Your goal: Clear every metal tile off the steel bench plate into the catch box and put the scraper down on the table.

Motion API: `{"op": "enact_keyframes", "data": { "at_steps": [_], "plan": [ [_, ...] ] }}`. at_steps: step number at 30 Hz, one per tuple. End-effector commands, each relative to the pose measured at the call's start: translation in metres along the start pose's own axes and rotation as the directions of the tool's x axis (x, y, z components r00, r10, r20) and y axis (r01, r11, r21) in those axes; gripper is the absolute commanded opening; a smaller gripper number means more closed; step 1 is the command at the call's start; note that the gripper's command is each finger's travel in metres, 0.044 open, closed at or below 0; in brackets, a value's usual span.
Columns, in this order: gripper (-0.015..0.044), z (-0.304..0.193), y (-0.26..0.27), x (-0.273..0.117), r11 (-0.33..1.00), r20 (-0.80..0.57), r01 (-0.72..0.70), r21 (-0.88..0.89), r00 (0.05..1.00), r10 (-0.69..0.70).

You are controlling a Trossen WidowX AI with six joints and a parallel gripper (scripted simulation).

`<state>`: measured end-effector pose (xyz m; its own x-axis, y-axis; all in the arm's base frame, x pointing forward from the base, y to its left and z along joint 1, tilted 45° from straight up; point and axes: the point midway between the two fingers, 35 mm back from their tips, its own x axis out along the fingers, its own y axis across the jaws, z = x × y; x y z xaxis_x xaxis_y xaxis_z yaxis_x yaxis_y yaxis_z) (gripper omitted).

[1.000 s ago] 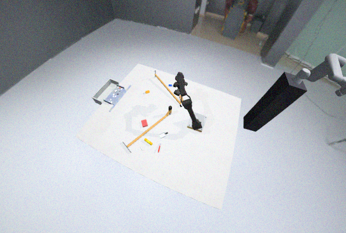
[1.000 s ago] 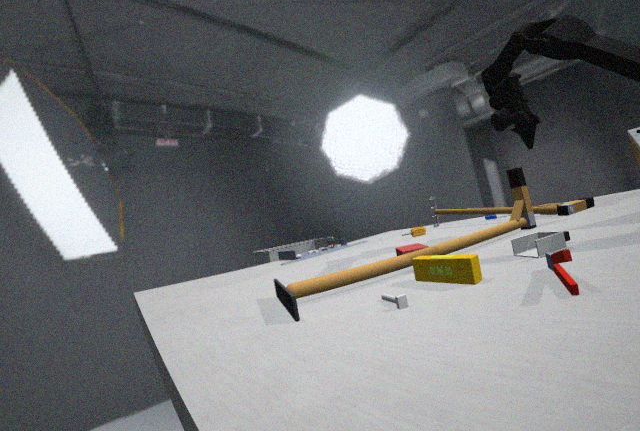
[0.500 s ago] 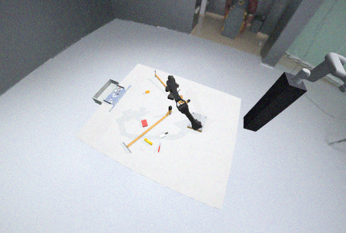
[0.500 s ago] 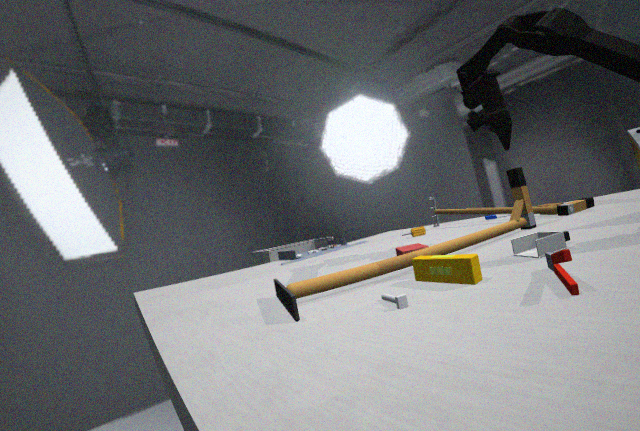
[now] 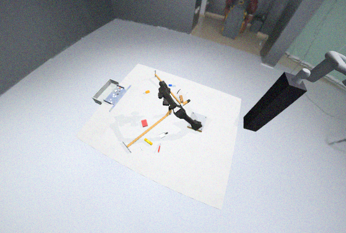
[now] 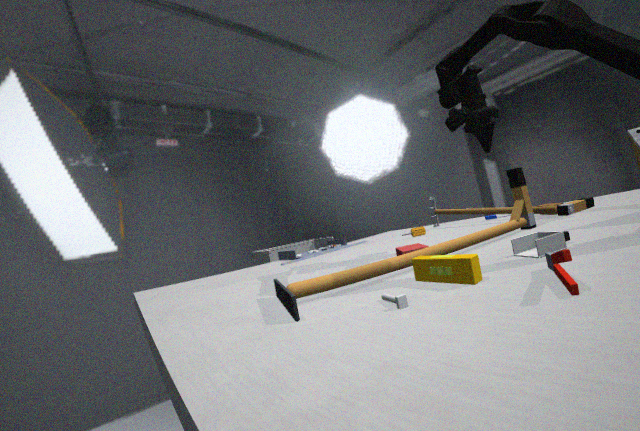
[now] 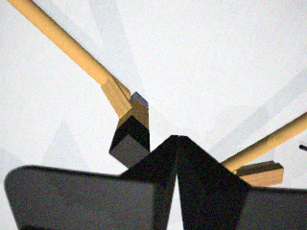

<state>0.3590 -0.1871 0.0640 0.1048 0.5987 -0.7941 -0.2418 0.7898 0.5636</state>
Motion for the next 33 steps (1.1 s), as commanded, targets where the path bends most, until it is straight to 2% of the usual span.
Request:
{"op": "enact_keyframes", "data": {
  "at_steps": [1, 17, 33],
  "plan": [
    [0.0, 0.016, 0.025, -0.001, 0.996, 0.01, -0.005, -0.085, 1.0, 0.006],
    [0.0, 0.061, 0.115, 0.0, 0.927, 0.04, -0.018, -0.374, 0.999, 0.036],
    [0.0, 0.085, 0.215, 0.002, 0.77, 0.065, -0.04, -0.637, 0.992, 0.106]
  ]
}}
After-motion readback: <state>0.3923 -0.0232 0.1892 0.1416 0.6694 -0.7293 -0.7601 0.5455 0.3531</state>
